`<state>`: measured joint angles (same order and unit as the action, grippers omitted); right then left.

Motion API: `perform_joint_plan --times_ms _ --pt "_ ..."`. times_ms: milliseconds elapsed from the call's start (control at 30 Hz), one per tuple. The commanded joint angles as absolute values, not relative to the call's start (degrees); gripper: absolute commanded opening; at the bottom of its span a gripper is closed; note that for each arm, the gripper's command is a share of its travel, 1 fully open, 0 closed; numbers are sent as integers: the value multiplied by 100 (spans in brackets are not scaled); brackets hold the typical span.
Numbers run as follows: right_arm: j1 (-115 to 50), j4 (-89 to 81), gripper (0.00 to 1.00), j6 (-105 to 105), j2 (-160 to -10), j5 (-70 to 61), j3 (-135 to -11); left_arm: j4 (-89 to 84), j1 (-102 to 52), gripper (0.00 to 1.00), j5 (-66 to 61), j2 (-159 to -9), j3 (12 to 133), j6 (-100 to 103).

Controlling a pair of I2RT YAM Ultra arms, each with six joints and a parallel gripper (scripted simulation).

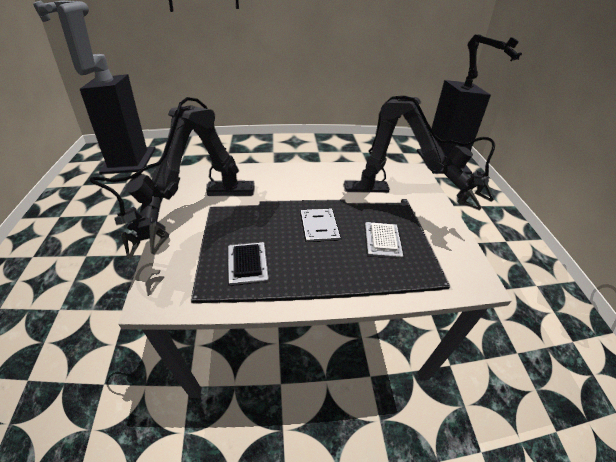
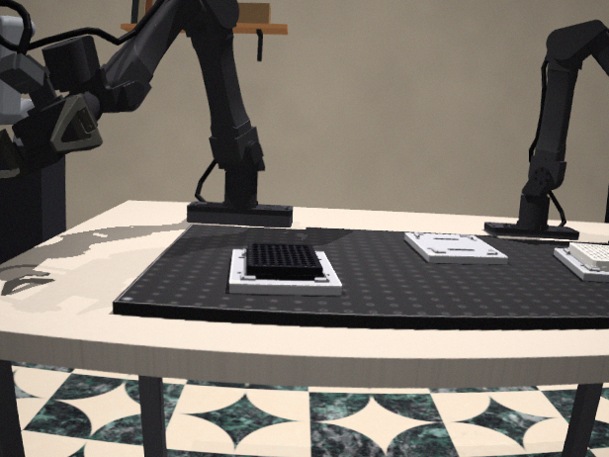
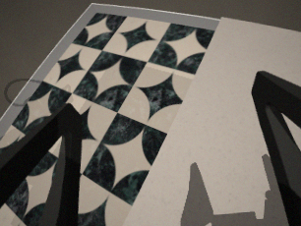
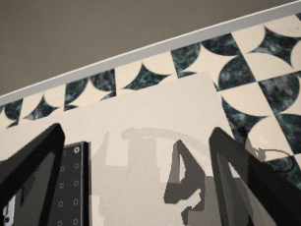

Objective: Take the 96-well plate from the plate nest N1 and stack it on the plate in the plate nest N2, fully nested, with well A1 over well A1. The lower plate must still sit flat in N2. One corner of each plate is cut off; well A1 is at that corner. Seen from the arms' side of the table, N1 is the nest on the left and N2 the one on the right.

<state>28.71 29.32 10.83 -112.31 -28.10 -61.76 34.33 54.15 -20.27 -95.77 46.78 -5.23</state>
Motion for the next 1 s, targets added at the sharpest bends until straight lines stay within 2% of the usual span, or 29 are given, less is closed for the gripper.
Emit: perform_joint_plan --times_ms 0,667,967 --pt "2870 2935 100 1070 -11163 -2824 -6230 3421 5415 100 -2036 -9516 4732 -520" --pt "2769 2837 100 1017 -11111 -2671 -6127 3171 5353 100 -1980 -9445 4594 -595" --pt "1158 2613 100 845 -10273 -2116 -5713 1653 4492 100 -1630 -8224 3778 -474"
